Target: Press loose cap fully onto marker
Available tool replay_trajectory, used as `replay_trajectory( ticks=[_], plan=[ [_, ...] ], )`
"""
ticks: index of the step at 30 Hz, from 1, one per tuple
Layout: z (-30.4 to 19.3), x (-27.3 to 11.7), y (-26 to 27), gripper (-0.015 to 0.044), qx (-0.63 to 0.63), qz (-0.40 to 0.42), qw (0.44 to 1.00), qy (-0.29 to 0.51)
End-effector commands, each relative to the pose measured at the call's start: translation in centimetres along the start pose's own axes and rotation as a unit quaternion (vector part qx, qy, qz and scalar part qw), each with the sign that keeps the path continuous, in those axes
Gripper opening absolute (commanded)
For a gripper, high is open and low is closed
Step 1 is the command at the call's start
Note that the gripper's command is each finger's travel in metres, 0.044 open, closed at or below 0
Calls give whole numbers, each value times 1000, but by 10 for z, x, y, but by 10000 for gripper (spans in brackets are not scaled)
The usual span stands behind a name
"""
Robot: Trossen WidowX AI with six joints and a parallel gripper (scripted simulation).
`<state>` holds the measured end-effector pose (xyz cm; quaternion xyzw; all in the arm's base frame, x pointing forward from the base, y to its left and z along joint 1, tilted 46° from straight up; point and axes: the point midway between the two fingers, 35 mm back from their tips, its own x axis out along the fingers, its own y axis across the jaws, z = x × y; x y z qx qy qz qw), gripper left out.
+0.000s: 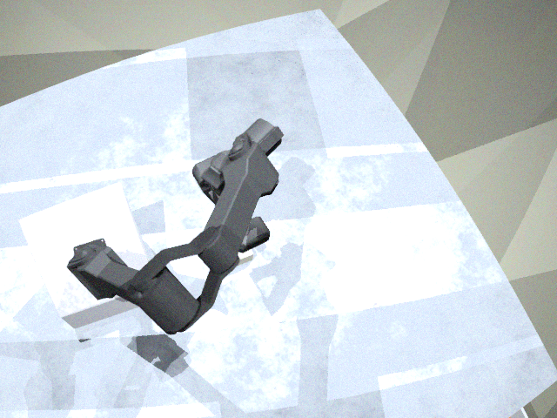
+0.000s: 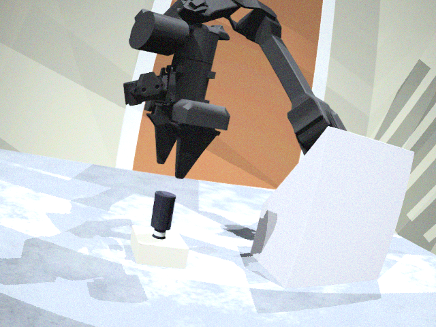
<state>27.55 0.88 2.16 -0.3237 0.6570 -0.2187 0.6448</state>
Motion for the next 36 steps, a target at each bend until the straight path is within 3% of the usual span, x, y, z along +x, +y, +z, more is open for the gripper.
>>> replay_trajectory(
  ticks=[1,14,36],
  plan=[
    [-1,4,0,335,54,0,999,2],
    [-1,4,0,0,54,0,999,2],
    [-1,14,0,0,54,-1,999,2]
  ],
)
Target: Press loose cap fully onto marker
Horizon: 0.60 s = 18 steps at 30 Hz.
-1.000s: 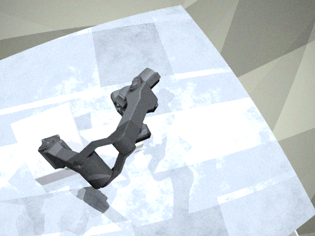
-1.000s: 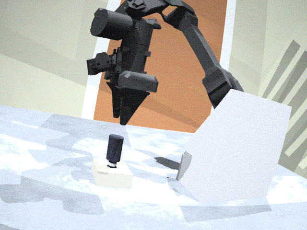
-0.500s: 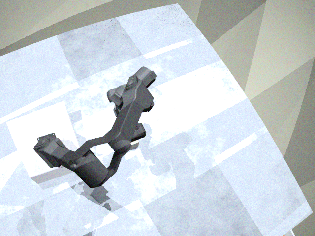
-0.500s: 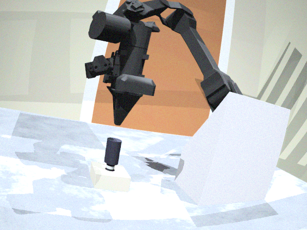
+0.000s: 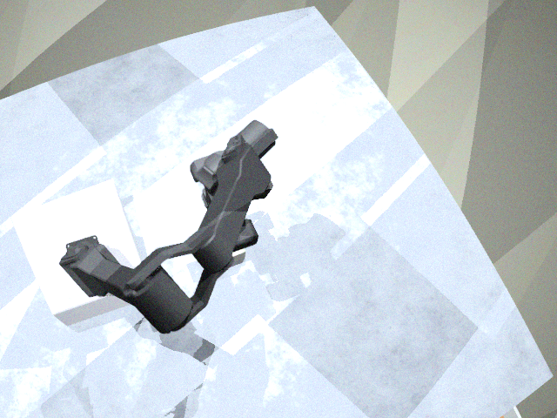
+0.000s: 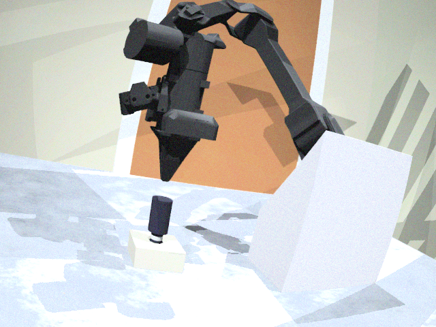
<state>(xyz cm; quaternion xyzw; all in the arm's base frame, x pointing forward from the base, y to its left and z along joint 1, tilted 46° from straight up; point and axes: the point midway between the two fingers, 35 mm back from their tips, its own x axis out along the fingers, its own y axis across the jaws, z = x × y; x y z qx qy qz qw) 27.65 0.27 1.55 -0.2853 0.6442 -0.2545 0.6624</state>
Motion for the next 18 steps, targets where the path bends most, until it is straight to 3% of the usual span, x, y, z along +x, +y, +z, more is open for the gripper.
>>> replay_trajectory(
  ticks=[1,18],
  plan=[
    [-1,7,0,0,-3,-3,1000,2],
    [-2,30,-1,0,-3,-3,1000,1]
  ],
)
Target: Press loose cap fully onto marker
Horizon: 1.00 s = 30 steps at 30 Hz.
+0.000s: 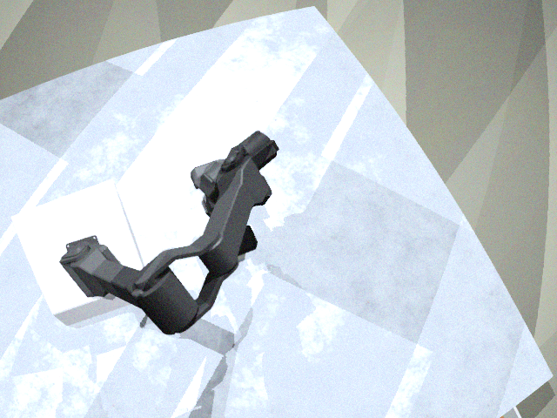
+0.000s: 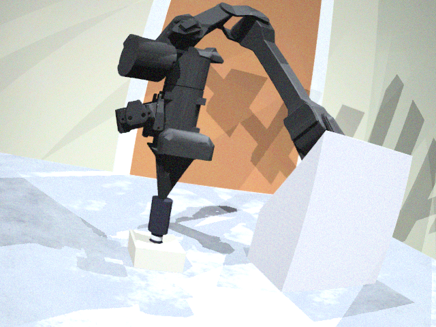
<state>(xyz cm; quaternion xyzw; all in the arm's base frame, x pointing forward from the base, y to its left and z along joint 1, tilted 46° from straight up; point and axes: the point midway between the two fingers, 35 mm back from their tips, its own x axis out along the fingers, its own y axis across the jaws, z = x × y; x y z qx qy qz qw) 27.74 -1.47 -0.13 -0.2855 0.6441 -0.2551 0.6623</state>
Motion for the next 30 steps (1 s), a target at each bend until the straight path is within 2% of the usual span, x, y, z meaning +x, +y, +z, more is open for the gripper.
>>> replay_trajectory(
  ticks=[1,13,19,27,30],
  plan=[
    [-1,7,0,0,-3,-3,1000,1],
    [2,4,0,0,0,1,1000,-2],
    [2,-80,1,0,-1,1,1000,-2],
    [1,-83,1,0,-1,1,1000,-2],
    [1,-83,1,79,-1,1,1000,-2]
  ],
)
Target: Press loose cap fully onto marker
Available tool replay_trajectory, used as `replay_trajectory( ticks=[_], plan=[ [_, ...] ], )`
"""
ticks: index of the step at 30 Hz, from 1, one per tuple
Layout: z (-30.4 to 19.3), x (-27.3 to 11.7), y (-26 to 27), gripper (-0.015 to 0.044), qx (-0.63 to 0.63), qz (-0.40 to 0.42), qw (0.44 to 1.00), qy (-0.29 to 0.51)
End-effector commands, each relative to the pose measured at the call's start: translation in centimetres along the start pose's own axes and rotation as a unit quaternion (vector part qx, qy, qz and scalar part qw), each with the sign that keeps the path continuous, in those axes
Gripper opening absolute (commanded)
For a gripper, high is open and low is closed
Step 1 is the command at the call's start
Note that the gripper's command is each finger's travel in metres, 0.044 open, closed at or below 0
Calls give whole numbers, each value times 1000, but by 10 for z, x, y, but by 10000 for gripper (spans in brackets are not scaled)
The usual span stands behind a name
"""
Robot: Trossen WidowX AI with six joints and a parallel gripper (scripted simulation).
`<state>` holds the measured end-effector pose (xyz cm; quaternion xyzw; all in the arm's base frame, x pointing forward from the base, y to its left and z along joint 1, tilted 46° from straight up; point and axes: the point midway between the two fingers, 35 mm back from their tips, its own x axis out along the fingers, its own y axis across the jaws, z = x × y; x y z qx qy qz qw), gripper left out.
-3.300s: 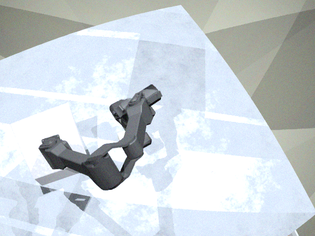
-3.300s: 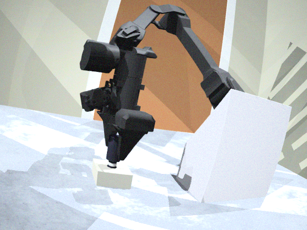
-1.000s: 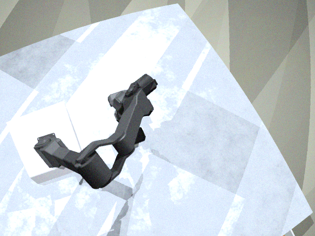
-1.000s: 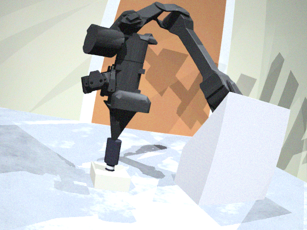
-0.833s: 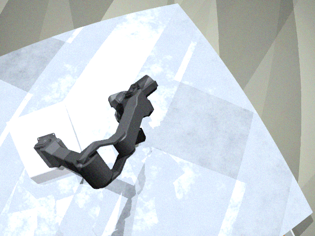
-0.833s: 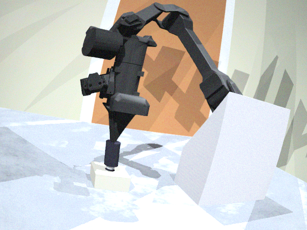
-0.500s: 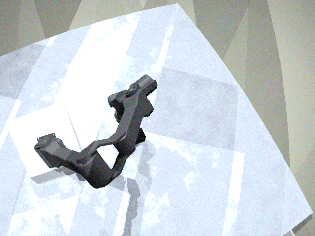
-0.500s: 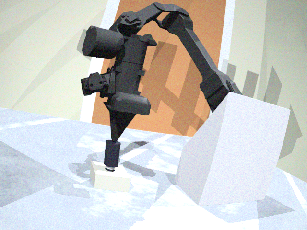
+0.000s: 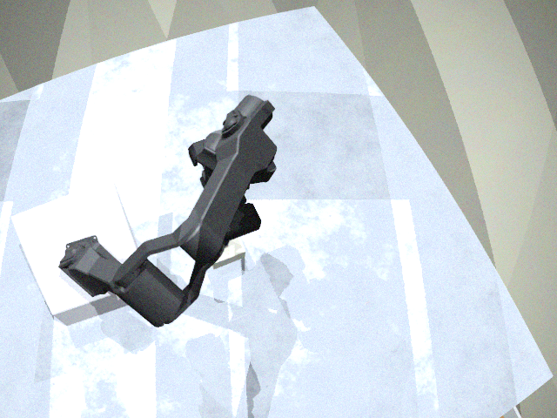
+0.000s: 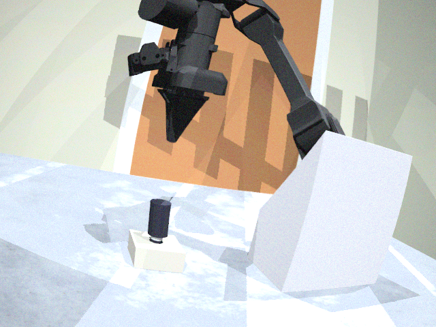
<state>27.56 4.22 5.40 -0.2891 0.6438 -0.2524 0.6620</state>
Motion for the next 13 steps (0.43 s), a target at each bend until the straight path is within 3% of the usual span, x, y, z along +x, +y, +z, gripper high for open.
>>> replay_trajectory(
  ticks=[1,13],
  plan=[
    [0,-4,0,105,3,2,1000,0],
    [0,-4,0,420,3,2,1000,0]
  ],
)
